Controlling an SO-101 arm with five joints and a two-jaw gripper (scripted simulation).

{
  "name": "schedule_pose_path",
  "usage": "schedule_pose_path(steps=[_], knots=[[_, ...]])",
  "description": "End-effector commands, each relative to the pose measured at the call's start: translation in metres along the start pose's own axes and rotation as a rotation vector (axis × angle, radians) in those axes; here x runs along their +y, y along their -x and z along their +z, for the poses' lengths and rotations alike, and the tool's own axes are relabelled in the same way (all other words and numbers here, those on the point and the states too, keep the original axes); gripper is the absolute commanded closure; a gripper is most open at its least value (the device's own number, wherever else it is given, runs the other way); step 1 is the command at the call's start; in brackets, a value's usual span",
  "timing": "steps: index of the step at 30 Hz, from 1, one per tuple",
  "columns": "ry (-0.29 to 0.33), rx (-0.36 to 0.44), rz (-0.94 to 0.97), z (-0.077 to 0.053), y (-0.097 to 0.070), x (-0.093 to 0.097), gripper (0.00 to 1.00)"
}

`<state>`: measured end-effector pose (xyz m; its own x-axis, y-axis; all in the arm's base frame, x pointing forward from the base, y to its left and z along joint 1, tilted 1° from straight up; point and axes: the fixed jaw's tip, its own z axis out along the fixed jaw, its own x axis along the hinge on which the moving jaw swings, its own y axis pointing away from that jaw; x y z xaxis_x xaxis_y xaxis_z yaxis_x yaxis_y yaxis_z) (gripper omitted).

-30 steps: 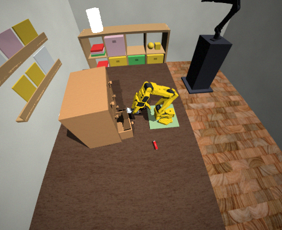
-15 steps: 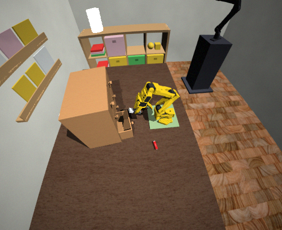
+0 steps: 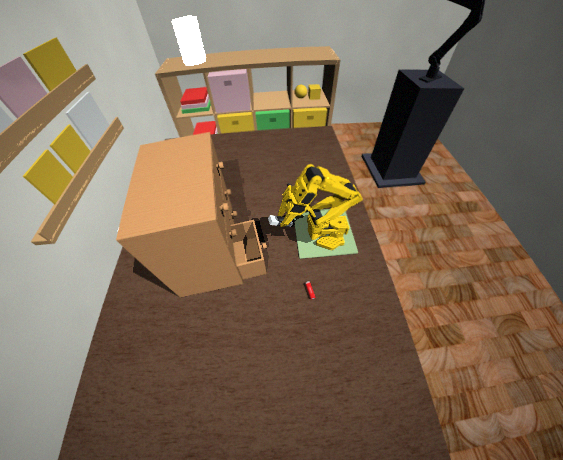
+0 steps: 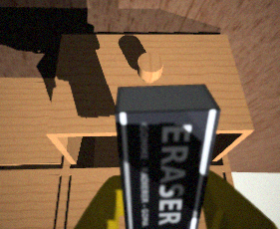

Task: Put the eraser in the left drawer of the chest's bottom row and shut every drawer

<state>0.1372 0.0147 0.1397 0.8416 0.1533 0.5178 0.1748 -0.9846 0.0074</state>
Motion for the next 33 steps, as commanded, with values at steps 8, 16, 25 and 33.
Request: schedule_pose_path(steps=[8,16,25,33], knots=[[-0.008,-0.007,-0.018,0.009,-0.012,-0.002,1.00],[-0.008,-0.007,-0.018,0.011,-0.016,-0.002,1.00],[-0.009,-0.007,-0.018,0.018,-0.027,-0.002,1.00],[-0.009,-0.007,-0.018,0.018,-0.027,-0.002,1.00]])
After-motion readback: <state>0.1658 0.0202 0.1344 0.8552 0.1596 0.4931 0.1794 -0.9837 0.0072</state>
